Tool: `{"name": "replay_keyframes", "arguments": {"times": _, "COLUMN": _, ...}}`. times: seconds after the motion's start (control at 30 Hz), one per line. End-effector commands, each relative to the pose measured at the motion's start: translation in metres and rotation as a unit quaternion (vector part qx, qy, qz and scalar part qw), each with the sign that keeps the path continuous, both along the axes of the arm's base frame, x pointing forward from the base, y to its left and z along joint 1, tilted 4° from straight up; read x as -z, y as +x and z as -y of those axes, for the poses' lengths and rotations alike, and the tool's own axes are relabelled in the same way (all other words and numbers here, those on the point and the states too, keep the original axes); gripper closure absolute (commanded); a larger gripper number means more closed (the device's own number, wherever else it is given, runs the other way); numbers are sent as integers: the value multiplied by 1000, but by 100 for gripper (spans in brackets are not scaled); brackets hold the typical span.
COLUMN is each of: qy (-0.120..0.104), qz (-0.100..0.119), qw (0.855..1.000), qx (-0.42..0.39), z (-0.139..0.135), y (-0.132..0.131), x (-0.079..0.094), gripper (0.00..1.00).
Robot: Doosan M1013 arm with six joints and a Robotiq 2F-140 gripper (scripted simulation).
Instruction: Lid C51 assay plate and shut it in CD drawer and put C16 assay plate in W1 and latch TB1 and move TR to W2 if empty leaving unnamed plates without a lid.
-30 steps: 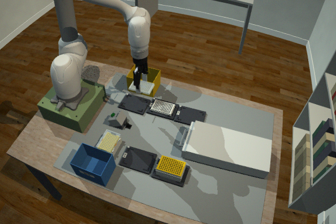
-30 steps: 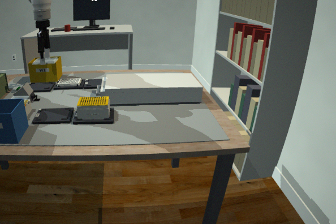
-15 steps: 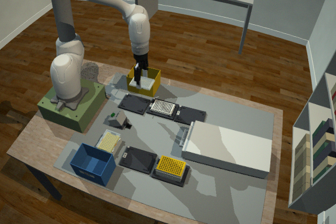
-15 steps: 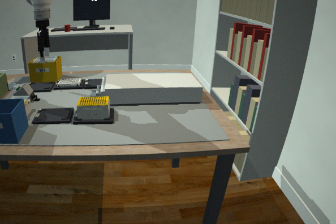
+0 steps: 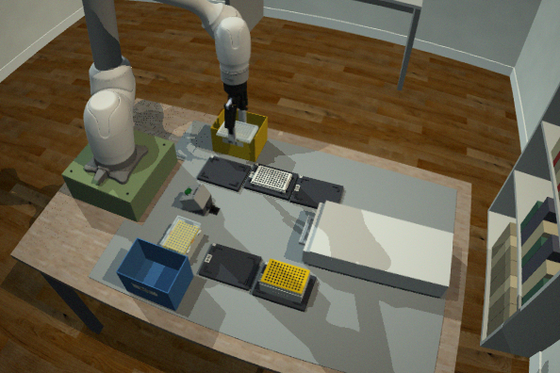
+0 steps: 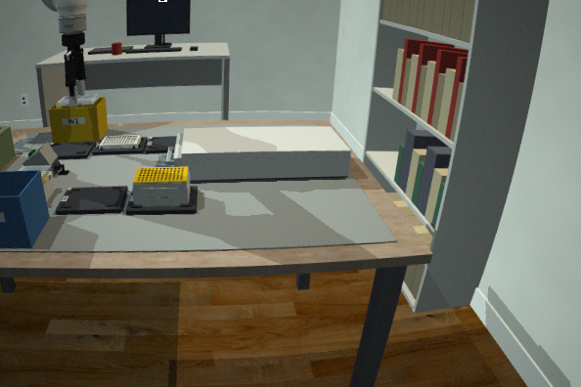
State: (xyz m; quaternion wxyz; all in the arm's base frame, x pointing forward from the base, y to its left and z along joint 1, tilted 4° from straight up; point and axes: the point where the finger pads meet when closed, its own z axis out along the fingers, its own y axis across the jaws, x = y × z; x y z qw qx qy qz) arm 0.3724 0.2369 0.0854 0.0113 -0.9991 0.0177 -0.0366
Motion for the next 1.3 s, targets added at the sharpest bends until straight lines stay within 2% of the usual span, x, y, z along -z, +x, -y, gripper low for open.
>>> {"name": "replay_keyframes", "arguments": {"times": 0.0, "qy": 0, "qz": 0, "qw": 1000, "qx": 0, "z": -9, "y": -3, "x": 0, "gripper": 100}}
{"name": "replay_keyframes", "arguments": {"times": 0.97, "qy": 0, "qz": 0, "qw": 1000, "qx": 0, "z": -72, "y": -22, "x": 0, "gripper": 100}}
{"name": "replay_keyframes", "arguments": {"times": 1.27, "qy": 0, "qz": 0, "qw": 1000, "qx": 0, "z": -72, "y": -22, "x": 0, "gripper": 100}}
